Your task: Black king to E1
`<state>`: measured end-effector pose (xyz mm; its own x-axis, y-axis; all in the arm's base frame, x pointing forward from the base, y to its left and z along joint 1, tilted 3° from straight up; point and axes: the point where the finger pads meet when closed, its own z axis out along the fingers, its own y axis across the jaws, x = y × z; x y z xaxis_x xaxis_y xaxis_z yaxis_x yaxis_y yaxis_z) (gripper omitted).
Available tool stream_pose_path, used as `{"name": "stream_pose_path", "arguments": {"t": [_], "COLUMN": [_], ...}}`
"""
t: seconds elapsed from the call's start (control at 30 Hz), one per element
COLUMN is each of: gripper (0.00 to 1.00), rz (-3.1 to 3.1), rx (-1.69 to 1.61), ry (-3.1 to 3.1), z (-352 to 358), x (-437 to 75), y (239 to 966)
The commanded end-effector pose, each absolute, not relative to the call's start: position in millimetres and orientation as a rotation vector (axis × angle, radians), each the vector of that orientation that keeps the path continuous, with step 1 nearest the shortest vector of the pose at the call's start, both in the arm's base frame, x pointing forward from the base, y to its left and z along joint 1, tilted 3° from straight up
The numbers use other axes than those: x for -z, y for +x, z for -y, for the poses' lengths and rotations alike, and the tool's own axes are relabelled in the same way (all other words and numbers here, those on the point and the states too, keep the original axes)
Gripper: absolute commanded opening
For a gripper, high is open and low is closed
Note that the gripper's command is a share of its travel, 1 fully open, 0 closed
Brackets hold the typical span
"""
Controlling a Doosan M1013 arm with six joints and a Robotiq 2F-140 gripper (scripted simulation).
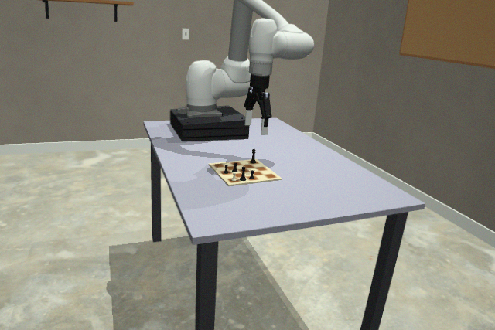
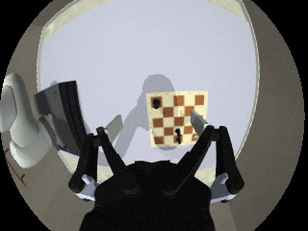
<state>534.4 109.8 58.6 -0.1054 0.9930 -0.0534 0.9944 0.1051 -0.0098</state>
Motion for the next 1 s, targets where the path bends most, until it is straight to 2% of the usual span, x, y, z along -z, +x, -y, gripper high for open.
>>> {"name": "stream_pose_path", "arguments": {"t": [0.0, 0.97], "gripper": [1.0, 1.0], "rz": [-2.31, -2.31], "rx": [0.067, 0.067], "ry": [2.079, 2.079], "z": [-110, -112], "x": [-59, -101], "y": [534, 535]}}
